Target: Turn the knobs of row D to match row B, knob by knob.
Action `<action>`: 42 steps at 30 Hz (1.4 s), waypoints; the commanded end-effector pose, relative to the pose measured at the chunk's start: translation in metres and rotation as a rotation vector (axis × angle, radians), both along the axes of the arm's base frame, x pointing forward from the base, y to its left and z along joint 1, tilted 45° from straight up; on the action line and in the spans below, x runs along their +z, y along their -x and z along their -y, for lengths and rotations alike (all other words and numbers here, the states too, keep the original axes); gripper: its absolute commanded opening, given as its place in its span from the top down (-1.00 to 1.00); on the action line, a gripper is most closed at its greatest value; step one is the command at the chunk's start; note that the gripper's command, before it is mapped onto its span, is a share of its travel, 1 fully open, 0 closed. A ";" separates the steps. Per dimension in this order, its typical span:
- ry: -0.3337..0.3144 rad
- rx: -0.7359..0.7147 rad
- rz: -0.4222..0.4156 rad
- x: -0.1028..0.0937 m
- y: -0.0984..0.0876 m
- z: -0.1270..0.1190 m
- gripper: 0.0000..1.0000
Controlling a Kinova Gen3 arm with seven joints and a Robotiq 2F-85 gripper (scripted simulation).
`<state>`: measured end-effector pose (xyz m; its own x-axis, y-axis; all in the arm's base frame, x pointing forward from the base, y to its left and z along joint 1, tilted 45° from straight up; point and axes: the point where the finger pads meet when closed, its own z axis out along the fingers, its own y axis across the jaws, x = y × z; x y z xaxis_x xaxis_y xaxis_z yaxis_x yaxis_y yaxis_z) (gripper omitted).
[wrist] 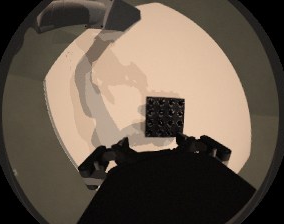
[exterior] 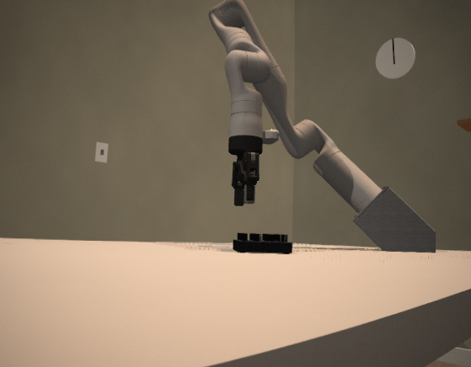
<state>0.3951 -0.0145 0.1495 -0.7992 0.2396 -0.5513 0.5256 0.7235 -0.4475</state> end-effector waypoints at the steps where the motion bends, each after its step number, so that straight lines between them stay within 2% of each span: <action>1: -0.007 -0.011 0.016 0.001 -0.001 -0.001 -1.00; 22: -0.024 -0.056 0.057 0.004 -0.002 0.001 -1.00; 23: -0.024 -0.056 0.057 0.004 -0.002 0.001 0.62; 42: -0.024 -0.056 0.057 0.004 -0.002 0.001 0.62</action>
